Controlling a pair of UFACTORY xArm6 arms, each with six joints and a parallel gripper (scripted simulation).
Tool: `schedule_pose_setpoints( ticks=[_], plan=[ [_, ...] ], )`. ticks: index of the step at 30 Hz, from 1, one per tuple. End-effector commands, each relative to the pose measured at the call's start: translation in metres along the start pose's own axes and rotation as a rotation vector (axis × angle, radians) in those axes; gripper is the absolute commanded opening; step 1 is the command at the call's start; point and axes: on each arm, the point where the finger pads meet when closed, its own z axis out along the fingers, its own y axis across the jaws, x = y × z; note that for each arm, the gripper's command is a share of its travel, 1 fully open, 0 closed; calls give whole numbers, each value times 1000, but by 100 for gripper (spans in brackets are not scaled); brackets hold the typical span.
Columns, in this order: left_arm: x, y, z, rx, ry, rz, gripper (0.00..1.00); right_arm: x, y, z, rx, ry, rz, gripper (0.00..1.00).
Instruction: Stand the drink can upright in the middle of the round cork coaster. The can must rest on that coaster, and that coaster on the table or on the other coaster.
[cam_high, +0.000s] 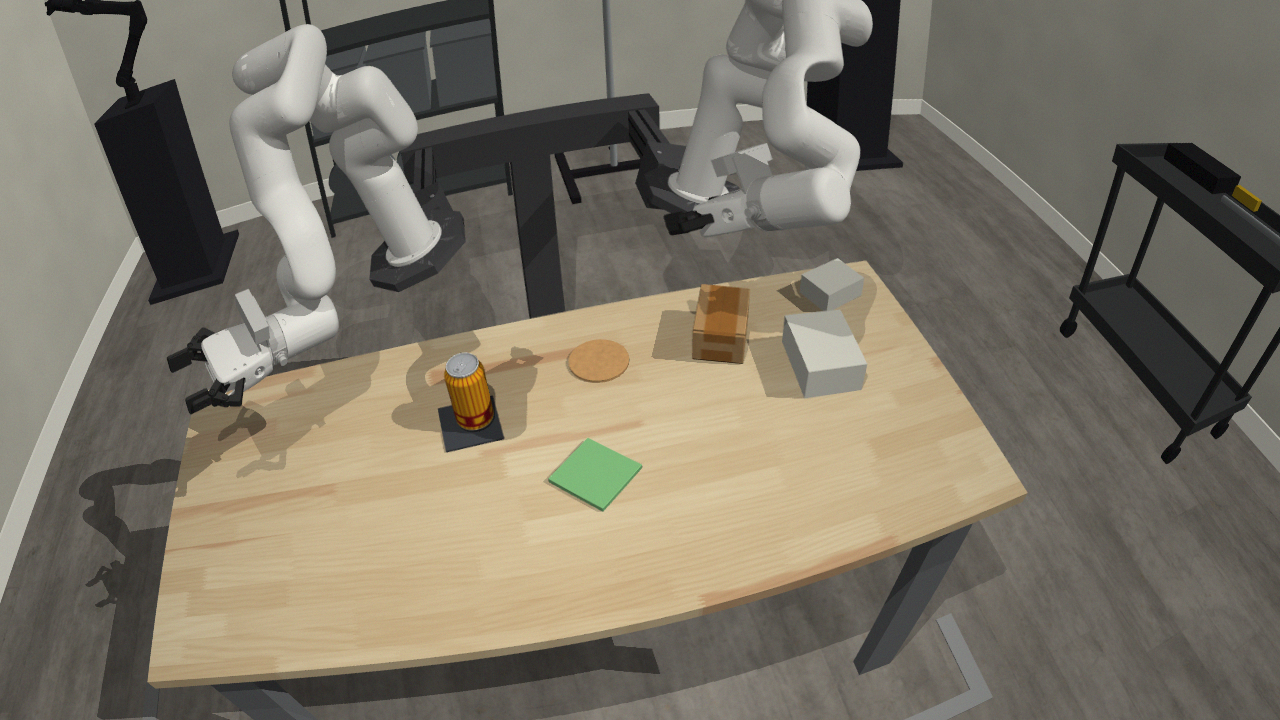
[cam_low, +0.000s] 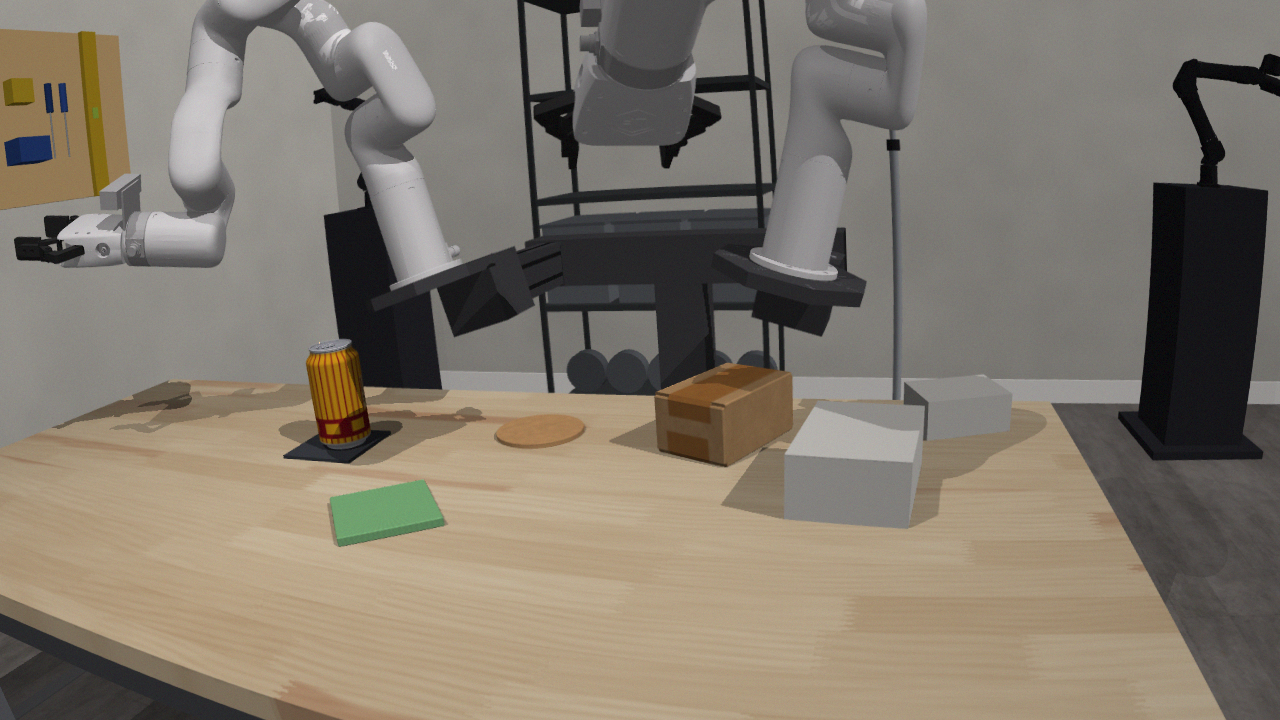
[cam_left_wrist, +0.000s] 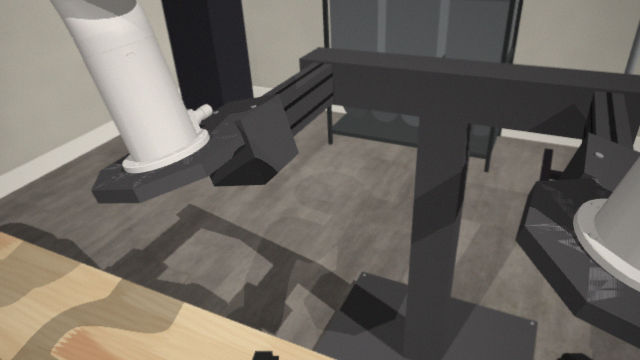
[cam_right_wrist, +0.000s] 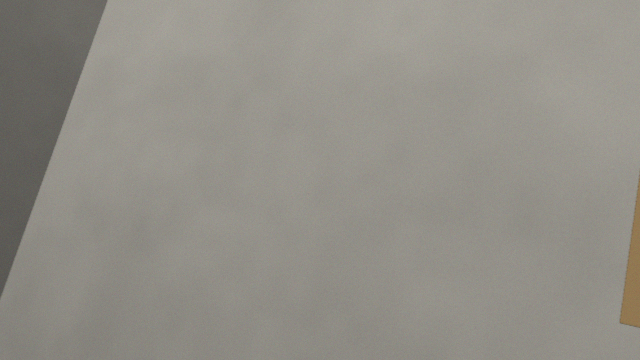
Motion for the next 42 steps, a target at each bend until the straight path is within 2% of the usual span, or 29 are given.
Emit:
schedule_pose_setpoints(
  ticks=[1, 19, 25, 29, 32, 34, 40, 42],
  plan=[
    [1, -1, -2, 2, -4, 2, 100, 2, 0, 1, -2, 3, 2, 100],
    [1, -1, -2, 2, -4, 2, 100, 2, 0, 1, -2, 2, 3, 100],
    [-1, 2, -5, 10, -8, -16, 100, 1, -3, -8, -22, -34, 26, 100],
    [-5, 8, -11, 28, -17, -55, 100, 1, -9, -29, -59, -106, 72, 100],
    [-9, 15, -18, 51, -27, -105, 100, -1, -15, -53, -103, -193, 129, 100],
    [-9, 15, -18, 51, -27, -105, 100, -1, -15, -53, -103, -193, 129, 100],
    [-22, 40, -42, 124, -56, -264, 100, -3, -36, -123, -232, -441, 289, 100],
    [-28, 52, -51, 158, -66, -336, 100, -4, -45, -152, -258, -499, 329, 100]
  ],
)
